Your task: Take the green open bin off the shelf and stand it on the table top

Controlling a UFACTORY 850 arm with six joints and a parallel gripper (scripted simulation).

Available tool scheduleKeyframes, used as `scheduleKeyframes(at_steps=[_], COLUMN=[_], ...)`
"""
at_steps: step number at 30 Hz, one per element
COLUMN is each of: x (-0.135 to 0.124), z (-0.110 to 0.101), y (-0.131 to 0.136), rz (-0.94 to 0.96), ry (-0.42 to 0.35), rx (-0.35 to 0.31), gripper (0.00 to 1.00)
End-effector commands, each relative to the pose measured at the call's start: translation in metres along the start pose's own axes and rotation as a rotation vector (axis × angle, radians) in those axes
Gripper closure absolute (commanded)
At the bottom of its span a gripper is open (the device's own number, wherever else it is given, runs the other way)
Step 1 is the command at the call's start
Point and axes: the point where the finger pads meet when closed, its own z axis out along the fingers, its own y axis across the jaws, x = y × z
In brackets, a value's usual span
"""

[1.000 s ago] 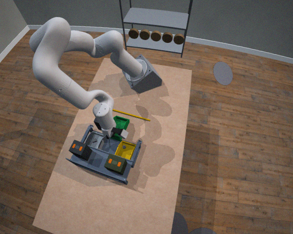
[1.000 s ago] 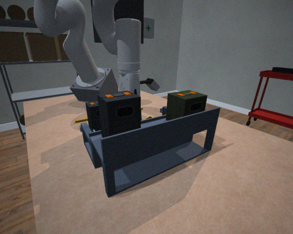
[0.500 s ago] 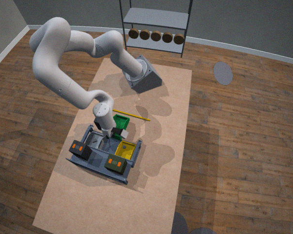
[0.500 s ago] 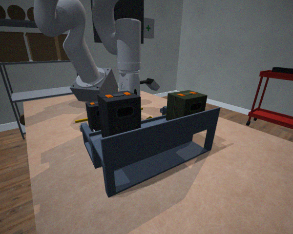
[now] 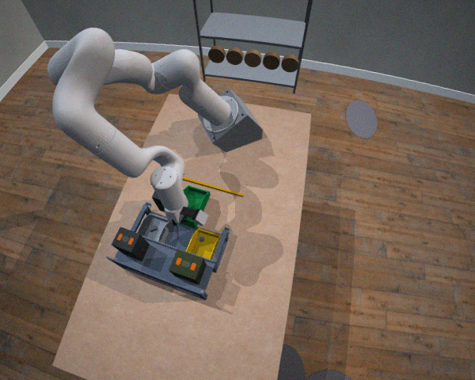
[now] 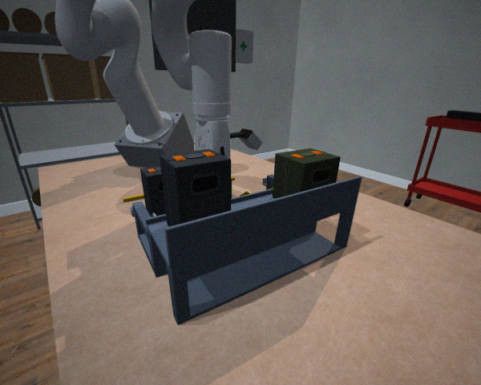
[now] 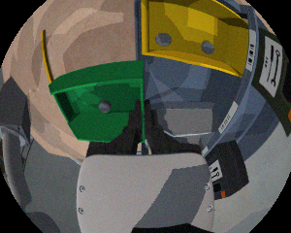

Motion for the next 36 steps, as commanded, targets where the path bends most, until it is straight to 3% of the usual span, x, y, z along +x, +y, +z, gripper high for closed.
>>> scheduleKeyframes(at_steps=[1,36], x=[0.0002,0.0002], z=[-0.0004,-0.0064], y=[0.0006,0.0006], rz=[0.000,0.000], ry=[0.000,0.000], rx=[-0.001,-0.001], gripper=[1.00,1.00])
